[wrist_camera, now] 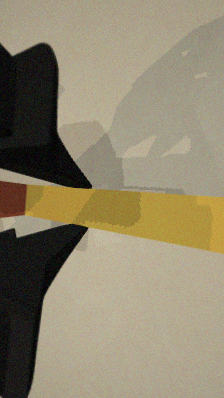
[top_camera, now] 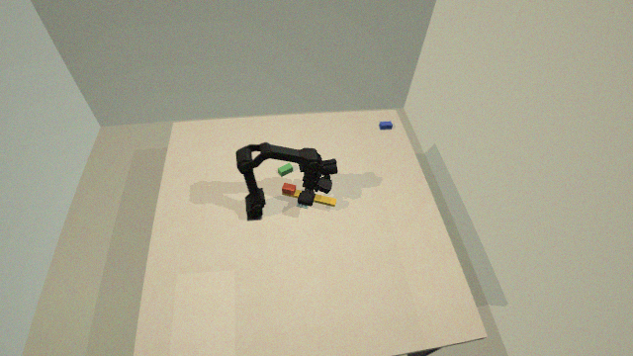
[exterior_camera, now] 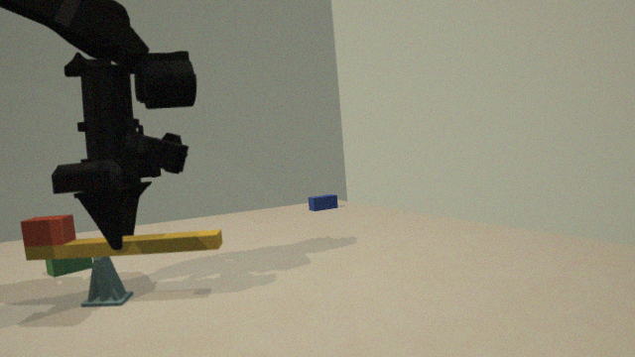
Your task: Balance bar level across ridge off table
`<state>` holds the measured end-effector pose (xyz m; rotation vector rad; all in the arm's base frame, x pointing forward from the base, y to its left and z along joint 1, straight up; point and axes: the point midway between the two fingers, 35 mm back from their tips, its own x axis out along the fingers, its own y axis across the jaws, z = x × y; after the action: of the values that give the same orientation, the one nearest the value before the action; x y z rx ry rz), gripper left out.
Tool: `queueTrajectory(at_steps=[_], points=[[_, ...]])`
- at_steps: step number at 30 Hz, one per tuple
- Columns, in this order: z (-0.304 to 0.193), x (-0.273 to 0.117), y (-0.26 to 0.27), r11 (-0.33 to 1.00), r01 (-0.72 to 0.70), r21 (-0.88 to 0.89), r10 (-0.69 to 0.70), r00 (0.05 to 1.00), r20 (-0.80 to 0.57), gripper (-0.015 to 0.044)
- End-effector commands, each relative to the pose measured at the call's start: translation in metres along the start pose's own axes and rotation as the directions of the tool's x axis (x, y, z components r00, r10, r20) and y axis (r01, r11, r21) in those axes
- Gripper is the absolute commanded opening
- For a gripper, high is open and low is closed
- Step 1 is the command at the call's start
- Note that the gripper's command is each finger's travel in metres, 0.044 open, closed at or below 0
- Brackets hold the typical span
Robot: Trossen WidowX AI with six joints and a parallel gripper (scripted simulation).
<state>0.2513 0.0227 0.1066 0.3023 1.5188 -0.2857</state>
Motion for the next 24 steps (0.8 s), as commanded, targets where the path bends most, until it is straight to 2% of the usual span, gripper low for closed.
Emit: queueTrajectory(at_steps=[1,10,16,24], points=[[-0.0001,0.0001,0.0,1.0,0.0,0.0,0.0,1.0,0.0,0.0],[-0.0001,0.0001,0.0,1.0,0.0,0.0,0.0,1.0,0.0,0.0],[-0.0001,0.0001,0.0,1.0,0.0,0.0,0.0,1.0,0.0,0.0157],[-0.0001,0.0001,0.0,1.0,0.0,0.0,0.0,1.0,0.0,0.0167]])
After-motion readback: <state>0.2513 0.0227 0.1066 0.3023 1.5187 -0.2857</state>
